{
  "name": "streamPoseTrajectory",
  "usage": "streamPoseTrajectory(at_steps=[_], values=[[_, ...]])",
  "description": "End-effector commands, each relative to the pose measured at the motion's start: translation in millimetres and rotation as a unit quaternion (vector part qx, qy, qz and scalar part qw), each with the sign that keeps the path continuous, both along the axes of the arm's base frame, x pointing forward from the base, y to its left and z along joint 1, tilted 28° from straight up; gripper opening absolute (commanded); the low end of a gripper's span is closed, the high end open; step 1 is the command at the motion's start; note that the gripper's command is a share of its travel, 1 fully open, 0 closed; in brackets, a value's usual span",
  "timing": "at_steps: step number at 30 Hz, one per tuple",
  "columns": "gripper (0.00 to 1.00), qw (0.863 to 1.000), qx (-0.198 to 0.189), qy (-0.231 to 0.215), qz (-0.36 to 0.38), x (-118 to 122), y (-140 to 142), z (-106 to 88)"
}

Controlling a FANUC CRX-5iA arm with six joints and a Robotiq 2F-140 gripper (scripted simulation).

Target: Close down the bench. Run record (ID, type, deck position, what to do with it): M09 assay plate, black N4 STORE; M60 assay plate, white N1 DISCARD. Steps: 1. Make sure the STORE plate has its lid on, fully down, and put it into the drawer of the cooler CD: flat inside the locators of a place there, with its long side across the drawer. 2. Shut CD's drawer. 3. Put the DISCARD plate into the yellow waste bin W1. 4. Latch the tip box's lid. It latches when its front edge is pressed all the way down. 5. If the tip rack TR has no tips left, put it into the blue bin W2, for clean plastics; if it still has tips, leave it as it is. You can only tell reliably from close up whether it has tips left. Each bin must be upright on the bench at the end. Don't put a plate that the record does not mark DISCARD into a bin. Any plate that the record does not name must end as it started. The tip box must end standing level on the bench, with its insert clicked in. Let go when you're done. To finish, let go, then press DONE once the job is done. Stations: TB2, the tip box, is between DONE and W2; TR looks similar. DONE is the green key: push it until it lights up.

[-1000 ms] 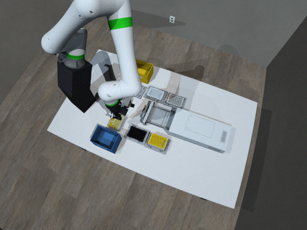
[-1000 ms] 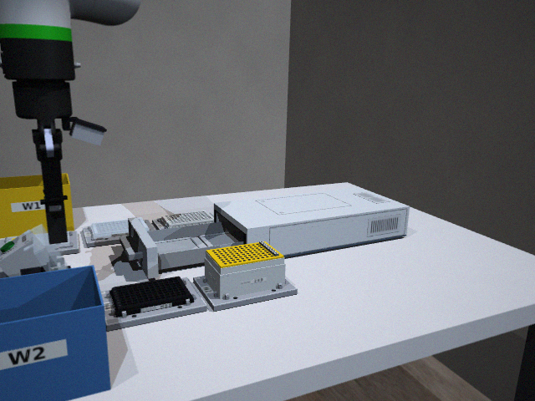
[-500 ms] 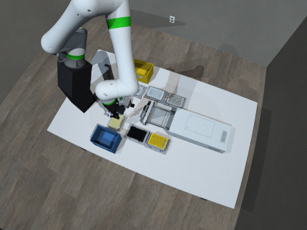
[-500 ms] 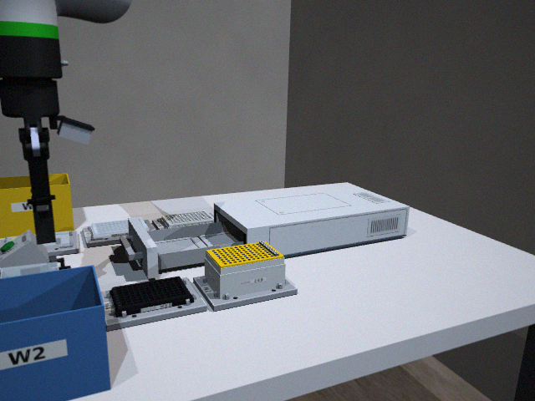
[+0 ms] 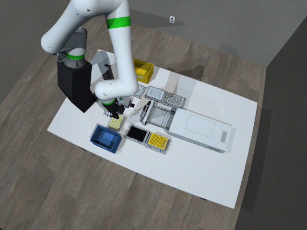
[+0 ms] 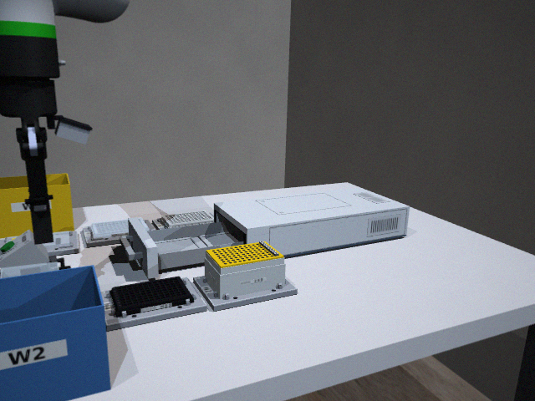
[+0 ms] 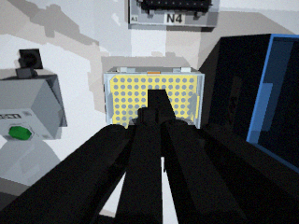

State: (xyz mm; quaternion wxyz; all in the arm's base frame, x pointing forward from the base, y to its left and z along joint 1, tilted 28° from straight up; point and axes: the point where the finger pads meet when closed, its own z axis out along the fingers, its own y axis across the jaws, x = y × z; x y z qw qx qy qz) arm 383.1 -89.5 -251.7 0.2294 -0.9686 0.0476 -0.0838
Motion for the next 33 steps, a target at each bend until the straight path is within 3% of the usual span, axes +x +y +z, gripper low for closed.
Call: streamPoseTrajectory(at_steps=[1,33], values=[[0.10,1.000,0.000,0.000,0.000,0,-1,0.3],[0.10,1.000,0.000,0.000,0.000,-9,-22,44.4]])
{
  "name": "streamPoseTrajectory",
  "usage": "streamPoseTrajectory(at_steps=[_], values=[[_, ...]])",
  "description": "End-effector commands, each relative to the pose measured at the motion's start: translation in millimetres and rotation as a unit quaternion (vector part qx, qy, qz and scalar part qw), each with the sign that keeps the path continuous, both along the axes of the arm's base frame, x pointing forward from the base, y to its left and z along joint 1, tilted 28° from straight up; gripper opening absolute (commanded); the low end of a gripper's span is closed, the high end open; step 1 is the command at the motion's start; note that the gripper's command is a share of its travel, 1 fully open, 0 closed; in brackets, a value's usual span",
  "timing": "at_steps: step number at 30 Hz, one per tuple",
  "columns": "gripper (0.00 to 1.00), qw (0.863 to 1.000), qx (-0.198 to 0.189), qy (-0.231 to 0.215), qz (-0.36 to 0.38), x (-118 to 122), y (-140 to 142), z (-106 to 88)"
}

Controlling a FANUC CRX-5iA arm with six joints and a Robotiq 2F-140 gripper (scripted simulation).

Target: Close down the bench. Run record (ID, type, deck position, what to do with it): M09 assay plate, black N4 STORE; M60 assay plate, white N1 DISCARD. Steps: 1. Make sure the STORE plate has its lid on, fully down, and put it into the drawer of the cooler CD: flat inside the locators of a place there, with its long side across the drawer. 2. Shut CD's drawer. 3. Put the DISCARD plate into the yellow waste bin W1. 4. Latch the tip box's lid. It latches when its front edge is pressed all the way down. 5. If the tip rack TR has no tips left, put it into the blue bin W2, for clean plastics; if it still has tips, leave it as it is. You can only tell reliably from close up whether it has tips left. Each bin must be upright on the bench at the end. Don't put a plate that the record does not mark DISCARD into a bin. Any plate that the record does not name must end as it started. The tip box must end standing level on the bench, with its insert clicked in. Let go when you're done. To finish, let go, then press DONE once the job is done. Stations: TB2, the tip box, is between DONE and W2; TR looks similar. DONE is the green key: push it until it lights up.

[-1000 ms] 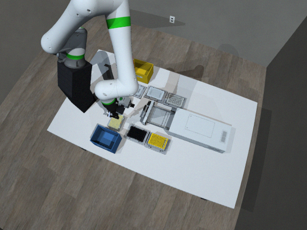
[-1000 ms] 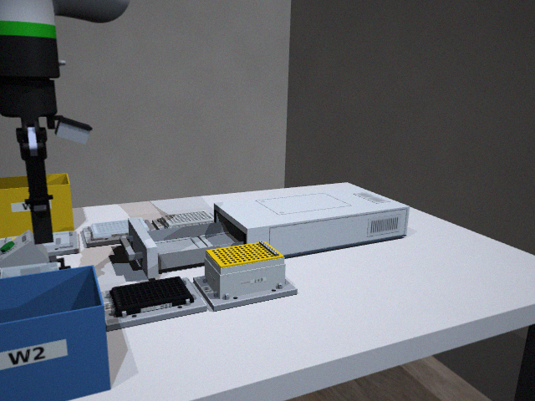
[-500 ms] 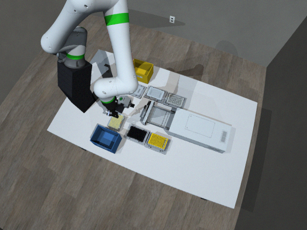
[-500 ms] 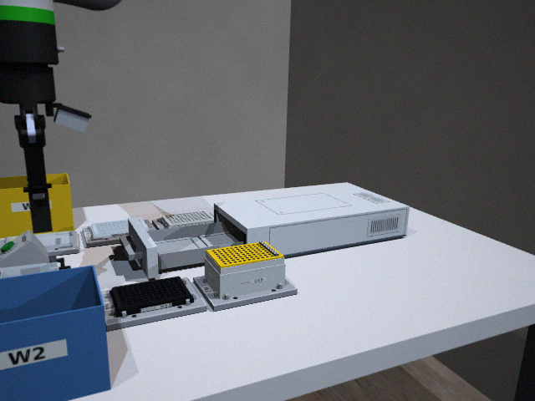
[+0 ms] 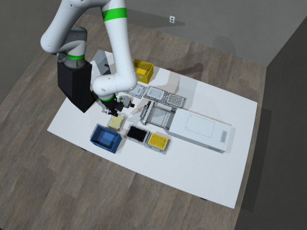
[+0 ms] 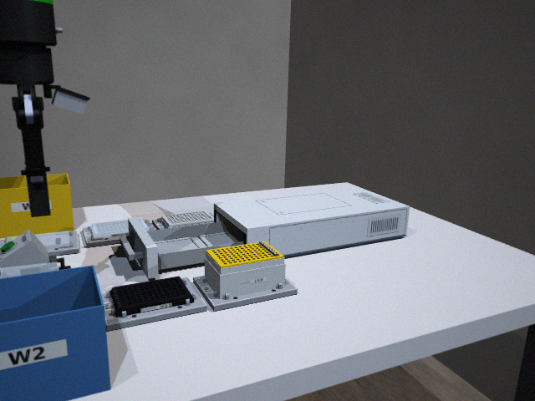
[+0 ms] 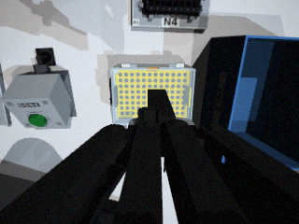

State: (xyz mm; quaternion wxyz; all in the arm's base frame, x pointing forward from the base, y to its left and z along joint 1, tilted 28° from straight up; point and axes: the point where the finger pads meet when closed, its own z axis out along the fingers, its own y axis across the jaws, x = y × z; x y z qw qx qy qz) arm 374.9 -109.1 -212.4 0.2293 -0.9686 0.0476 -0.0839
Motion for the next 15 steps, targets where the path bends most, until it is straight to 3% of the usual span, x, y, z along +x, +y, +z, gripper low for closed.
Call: streamPoseTrajectory(at_steps=[1,15], values=[[0.10,1.000,0.000,0.000,0.000,-1.0,-3.8,6.8],[0.10,1.000,0.000,0.000,0.000,-1.6,-5.1,9.4]])
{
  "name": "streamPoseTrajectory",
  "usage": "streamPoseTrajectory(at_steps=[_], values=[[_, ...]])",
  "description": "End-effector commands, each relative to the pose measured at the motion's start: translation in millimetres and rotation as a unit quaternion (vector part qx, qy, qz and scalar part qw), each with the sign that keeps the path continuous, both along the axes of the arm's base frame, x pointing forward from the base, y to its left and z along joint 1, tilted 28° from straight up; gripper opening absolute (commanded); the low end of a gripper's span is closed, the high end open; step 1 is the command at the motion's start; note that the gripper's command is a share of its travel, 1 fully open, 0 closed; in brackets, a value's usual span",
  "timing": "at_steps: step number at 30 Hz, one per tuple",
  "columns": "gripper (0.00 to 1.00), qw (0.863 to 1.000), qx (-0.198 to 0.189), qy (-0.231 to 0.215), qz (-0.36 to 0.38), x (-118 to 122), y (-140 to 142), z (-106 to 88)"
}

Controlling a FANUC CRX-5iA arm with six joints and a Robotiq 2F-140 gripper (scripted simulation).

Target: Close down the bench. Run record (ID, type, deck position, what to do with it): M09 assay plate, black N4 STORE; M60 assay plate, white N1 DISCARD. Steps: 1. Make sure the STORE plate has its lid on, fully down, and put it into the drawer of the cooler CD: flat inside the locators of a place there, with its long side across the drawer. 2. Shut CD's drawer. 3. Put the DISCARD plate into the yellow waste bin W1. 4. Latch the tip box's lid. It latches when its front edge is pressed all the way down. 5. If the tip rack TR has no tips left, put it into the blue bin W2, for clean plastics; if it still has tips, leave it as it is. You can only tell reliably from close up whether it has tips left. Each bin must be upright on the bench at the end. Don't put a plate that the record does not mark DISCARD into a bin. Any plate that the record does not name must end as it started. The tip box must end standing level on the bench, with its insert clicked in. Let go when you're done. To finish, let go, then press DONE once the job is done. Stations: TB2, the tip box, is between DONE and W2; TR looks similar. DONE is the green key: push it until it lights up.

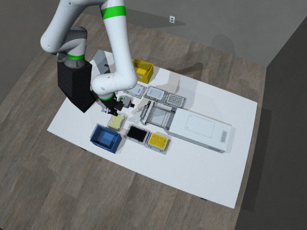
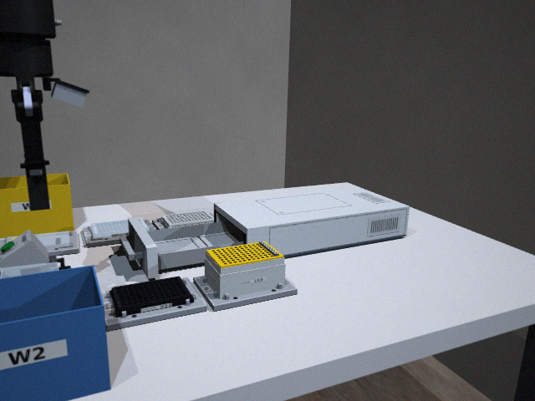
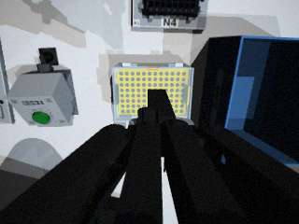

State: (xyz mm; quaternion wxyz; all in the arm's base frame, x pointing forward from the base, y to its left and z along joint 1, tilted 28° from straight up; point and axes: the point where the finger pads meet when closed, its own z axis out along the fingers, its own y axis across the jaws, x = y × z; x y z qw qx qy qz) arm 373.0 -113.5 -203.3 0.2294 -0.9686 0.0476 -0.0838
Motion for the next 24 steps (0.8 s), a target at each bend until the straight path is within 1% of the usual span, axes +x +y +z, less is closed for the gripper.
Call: streamPoseTrajectory(at_steps=[1,18,24], values=[[0.10,1.000,0.000,0.000,0.000,0,-1,0.3],[0.10,1.000,0.000,0.000,0.000,0,-1,0.3],[0.10,1.000,0.000,0.000,0.000,-12,9,-17.9]])
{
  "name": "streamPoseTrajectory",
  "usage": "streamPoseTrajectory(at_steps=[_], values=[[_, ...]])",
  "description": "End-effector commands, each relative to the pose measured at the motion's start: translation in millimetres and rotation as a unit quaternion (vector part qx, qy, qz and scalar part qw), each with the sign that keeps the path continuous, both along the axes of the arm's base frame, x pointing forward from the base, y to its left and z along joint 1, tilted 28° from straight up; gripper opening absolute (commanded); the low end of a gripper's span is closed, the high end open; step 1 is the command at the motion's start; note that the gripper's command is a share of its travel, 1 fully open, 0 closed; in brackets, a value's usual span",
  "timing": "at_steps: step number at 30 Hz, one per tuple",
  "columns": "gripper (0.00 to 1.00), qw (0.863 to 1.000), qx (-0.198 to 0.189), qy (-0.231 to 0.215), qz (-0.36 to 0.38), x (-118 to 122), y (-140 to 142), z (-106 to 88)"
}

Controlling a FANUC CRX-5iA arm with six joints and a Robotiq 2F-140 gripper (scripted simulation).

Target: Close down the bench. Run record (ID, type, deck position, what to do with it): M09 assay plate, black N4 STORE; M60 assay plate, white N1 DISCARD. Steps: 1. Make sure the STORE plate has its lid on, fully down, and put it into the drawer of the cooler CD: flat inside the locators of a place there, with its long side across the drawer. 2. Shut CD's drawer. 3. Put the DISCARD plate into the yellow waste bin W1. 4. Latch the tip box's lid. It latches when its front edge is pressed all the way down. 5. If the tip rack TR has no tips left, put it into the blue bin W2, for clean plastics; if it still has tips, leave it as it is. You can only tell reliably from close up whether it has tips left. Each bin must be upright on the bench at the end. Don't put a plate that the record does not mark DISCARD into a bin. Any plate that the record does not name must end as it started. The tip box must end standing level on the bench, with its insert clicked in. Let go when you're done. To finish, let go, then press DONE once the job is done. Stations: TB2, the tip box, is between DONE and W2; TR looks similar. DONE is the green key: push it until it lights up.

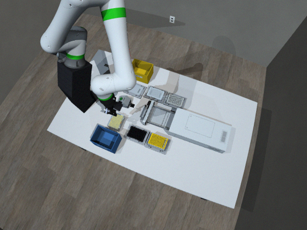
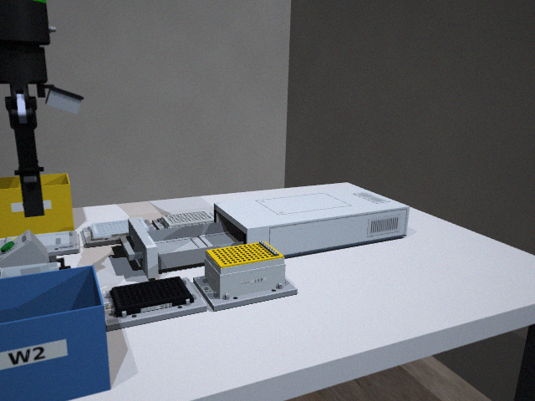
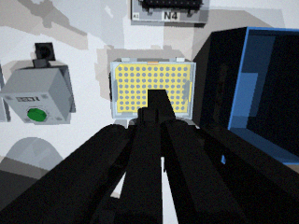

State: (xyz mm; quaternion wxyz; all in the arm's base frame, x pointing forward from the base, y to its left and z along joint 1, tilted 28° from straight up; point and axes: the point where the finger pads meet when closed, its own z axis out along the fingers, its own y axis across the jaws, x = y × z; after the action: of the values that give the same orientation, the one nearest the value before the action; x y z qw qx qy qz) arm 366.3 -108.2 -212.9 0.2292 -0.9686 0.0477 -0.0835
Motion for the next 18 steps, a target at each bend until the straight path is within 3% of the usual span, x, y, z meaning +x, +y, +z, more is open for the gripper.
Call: streamPoseTrajectory(at_steps=[1,18], values=[[0.10,1.000,0.000,-0.001,0.000,-7,6,-11.4],[0.10,1.000,0.000,-0.001,0.000,-36,30,-55.7]])
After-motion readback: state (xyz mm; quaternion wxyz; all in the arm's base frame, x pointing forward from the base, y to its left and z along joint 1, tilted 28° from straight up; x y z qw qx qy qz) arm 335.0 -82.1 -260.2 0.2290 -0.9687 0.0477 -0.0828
